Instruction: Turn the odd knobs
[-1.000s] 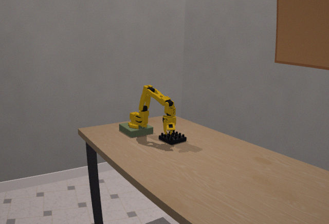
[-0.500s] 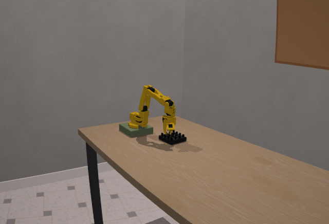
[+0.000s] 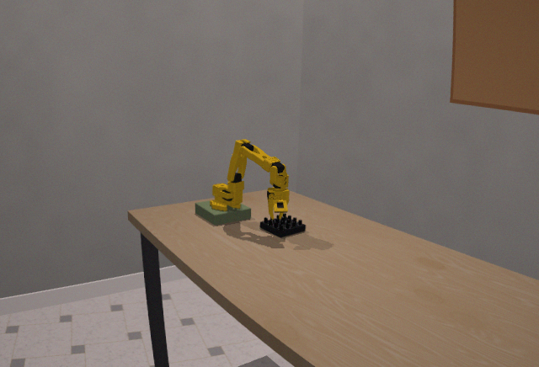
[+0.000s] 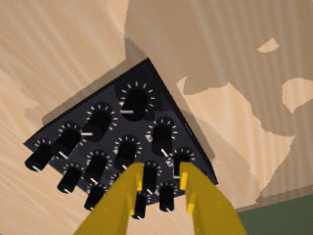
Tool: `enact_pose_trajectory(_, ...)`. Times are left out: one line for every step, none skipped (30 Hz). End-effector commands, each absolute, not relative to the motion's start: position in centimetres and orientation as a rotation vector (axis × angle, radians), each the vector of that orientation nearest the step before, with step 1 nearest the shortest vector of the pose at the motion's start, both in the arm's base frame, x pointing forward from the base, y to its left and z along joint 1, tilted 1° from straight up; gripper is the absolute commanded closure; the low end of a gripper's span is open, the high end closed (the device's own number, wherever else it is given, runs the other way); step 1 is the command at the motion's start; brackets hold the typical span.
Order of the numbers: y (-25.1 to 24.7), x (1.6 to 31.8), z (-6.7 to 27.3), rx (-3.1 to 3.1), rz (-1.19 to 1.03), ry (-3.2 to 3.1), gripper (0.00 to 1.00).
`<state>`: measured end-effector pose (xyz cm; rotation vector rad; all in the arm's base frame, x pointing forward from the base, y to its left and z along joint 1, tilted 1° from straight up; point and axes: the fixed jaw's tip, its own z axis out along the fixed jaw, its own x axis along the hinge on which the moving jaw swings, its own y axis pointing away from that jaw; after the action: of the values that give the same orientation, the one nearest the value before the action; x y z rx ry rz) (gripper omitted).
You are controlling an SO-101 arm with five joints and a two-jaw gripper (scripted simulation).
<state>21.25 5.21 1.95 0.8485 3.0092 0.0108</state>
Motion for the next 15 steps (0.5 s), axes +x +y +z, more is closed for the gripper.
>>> enact_pose_trajectory(5.1,21.4,1.9,0.859,0.009,3.010,0.90)
enact_pose_trajectory(5.1,21.4,1.8,0.859,0.009,3.010,0.90)
enact_pose_trajectory(5.1,21.4,1.7,0.859,0.009,3.010,0.90)
enact_pose_trajectory(5.1,21.4,1.7,0.859,0.009,3.010,0.90)
enact_pose_trajectory(5.1,21.4,1.6,0.859,0.009,3.010,0.90)
enact_pose_trajectory(5.1,21.4,1.5,0.859,0.009,3.010,0.90)
enact_pose_trajectory(5.1,21.4,1.3,0.859,0.009,3.010,0.90)
enact_pose_trajectory(5.1,21.4,1.2,0.859,0.009,3.010,0.90)
enact_pose_trajectory(5.1,21.4,1.1,0.859,0.009,3.010,0.90)
enact_pose_trajectory(5.1,21.4,0.9,0.859,0.009,3.010,0.90)
enact_pose_trajectory(5.1,21.4,0.8,0.859,0.009,3.010,0.90)
enact_pose_trajectory(5.1,21.4,0.8,0.859,0.009,3.010,0.90)
enact_pose_trajectory(5.1,21.4,0.8,0.859,0.009,3.010,0.90)
enact_pose_trajectory(5.1,21.4,0.6,0.859,0.009,3.010,0.90)
enact_pose_trajectory(5.1,21.4,0.5,0.859,0.009,3.010,0.90)
